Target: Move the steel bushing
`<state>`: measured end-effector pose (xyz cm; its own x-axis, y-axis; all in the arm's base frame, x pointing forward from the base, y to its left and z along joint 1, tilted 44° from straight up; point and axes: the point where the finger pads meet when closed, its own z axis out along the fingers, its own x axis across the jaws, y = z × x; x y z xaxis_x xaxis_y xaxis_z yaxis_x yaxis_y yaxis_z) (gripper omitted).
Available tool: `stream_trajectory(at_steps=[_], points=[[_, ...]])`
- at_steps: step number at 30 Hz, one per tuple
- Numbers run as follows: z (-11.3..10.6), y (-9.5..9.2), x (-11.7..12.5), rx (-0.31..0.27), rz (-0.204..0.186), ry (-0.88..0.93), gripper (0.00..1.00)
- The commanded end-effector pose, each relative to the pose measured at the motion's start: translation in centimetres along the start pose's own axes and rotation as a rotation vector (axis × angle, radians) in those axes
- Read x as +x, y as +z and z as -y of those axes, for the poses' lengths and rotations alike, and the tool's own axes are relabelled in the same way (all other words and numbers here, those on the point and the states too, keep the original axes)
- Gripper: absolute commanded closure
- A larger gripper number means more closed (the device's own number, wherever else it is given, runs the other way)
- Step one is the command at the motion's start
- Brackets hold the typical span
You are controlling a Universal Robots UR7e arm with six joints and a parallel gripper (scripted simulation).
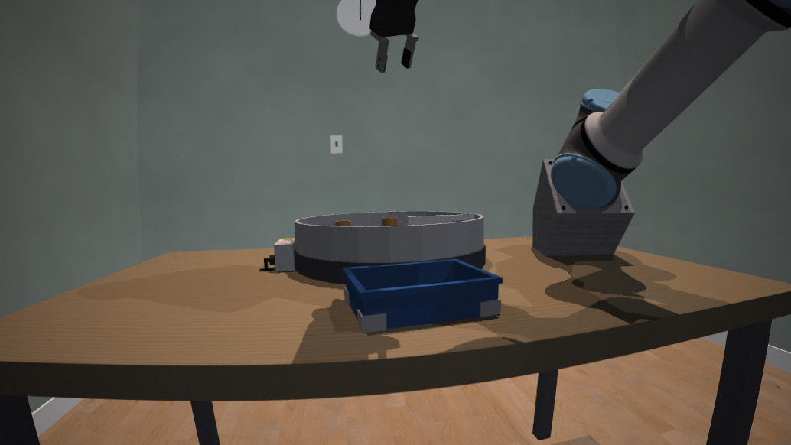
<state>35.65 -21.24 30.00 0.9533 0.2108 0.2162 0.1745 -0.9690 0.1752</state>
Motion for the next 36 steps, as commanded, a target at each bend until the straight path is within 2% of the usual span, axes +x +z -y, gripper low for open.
stream_trajectory(at_steps=[1,5,17,18,22,34,36], points=[[-0.03,-0.02,0.0,0.044,-0.021,-0.001,0.0],[0.0,-0.02,-0.02,0.222,-0.104,-0.006,0.0],[0.0,-0.02,-0.02,0.222,-0.104,-0.006,0.0],[-0.13,-0.05,-0.04,0.246,-0.118,0.001,0.0],[-0.09,-0.05,-0.05,0.425,-0.202,-0.004,0.0],[-0.09,-0.05,-0.05,0.425,-0.202,-0.004,0.0],[-0.18,0.01,-0.06,0.496,-0.238,0.0,0.0]])
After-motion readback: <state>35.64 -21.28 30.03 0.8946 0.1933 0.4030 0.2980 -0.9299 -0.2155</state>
